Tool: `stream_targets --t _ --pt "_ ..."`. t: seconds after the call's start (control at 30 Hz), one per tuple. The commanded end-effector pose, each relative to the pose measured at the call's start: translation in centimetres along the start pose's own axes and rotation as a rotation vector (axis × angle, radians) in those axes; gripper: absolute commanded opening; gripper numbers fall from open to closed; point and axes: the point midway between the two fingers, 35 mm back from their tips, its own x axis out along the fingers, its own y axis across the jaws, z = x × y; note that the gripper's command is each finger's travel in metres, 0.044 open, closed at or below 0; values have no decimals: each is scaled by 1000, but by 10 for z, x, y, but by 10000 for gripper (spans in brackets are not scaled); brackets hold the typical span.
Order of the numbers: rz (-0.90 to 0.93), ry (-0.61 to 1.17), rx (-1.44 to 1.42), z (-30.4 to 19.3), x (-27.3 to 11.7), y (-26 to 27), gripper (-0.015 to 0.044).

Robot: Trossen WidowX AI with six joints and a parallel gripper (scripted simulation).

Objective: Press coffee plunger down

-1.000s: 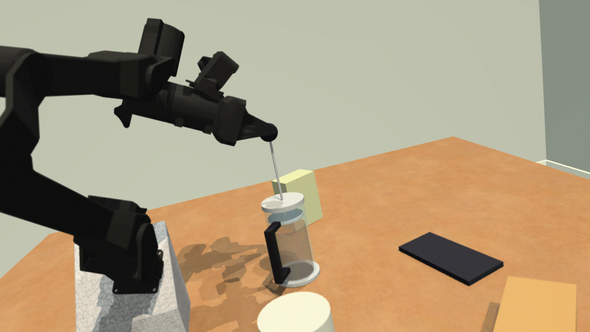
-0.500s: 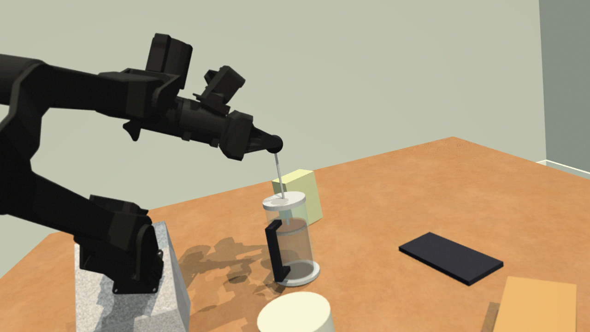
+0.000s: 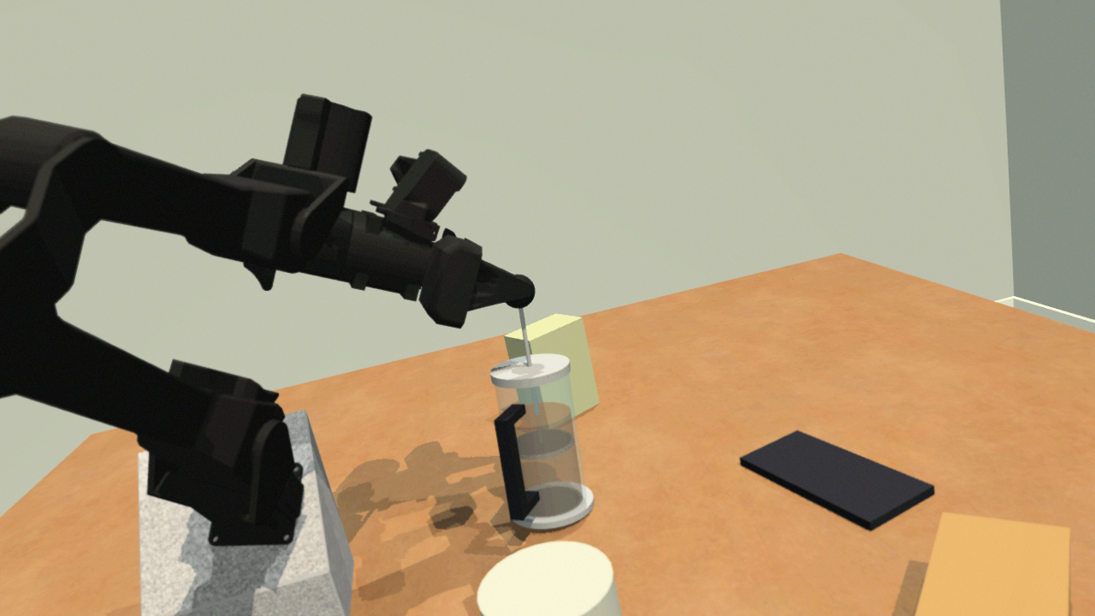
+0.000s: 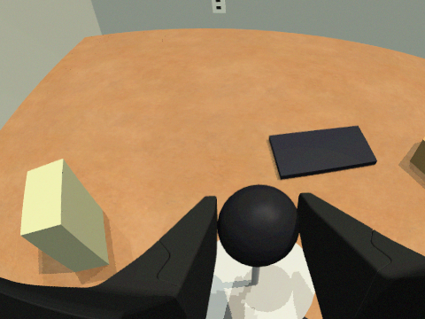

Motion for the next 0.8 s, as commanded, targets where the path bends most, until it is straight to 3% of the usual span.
stream_targets --t 0.0,0.77 --pt "8 35 -32 -21 7 1 117" --pt "1 27 -34 -31 29 -1 117"
